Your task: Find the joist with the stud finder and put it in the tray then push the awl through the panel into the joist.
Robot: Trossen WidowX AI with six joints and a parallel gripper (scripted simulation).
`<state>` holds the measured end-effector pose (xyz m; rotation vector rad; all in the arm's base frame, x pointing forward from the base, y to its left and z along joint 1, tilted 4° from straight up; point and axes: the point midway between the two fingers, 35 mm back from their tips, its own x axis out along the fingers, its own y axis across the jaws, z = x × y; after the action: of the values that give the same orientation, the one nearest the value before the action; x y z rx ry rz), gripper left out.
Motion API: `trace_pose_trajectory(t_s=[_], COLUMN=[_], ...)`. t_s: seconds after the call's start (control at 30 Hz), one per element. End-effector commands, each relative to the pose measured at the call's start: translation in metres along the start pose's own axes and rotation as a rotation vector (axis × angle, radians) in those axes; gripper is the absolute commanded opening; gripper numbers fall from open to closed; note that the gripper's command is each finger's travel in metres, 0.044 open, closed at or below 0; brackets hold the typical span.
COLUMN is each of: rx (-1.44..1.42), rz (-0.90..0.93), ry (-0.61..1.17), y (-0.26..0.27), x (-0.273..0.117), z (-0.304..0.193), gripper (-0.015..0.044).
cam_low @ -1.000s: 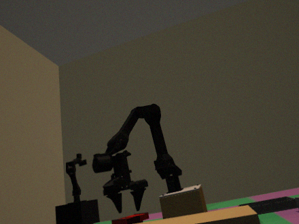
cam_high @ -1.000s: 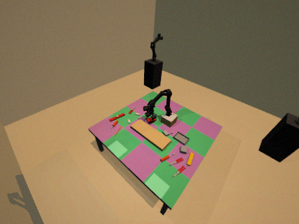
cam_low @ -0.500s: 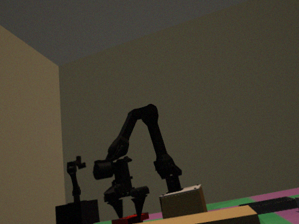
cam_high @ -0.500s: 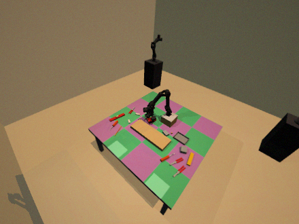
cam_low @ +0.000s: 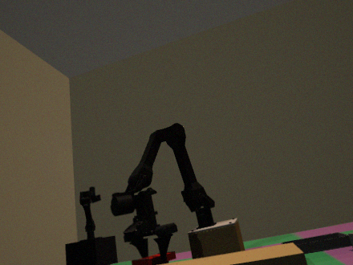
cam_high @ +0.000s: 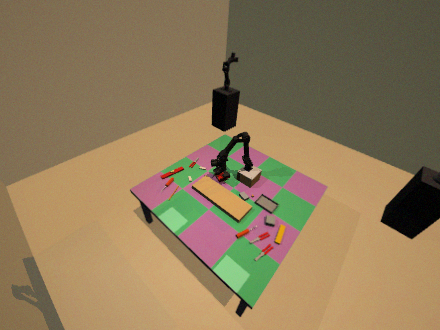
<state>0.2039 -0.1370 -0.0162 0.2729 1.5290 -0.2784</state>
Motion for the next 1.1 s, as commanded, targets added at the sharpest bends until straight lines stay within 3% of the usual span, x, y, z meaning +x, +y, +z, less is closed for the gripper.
trace_pose_trajectory(t_s=[0.0,0.1,0.47,1.07], rx=[0.005,0.005,0.005,0.005], rz=[0.001,0.001,0.001,0.001], ry=[0.001,0.001,0.001,0.001], y=[0.0,0.0,0.0,-0.004], x=[0.001,0.001,-0.013,-0.034], z=[-0.001,-0.001,-0.001,-0.003], gripper=[0.0301,0.0281,0.0,0.0])
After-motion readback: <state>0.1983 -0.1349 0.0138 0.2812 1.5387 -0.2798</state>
